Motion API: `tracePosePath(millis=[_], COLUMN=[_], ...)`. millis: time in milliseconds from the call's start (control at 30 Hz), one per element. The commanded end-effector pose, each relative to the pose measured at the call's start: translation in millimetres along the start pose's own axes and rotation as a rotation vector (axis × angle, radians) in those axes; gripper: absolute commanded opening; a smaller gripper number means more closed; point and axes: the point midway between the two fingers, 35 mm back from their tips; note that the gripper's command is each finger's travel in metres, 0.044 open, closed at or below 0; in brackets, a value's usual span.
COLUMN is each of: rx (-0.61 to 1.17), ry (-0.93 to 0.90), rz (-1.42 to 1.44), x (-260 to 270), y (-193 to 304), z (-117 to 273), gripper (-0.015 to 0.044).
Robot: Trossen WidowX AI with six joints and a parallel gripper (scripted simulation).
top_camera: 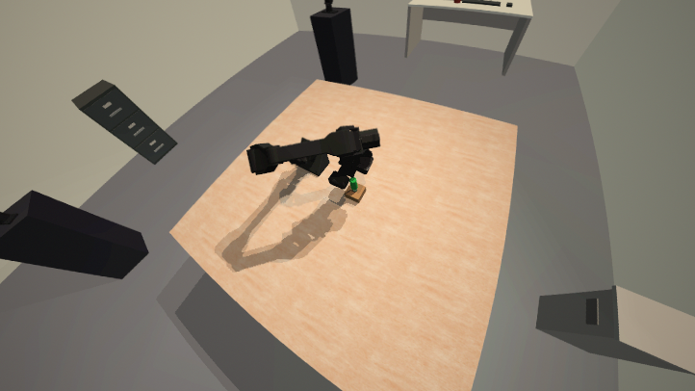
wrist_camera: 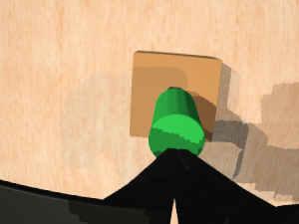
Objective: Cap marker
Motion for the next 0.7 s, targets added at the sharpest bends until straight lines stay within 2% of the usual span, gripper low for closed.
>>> tracePosePath(millis=[0, 500, 667], rx=[0.001, 0.001, -0.007], ry=[0.005, 0.005, 0.000], rz=[0.004, 0.003, -0.001], x=[-1, -1, 0], y=[0, 0, -1], z=[-7, -29, -24], gripper=[0.0000, 0.0000, 0.0000])
Point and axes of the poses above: the point midway between the two fingers, 35 mm back from their tips, its own z axis back along the fingers, its own x axis across the jaws, y = z × x, and after that the axes turned 9 degrees about z, right-handed
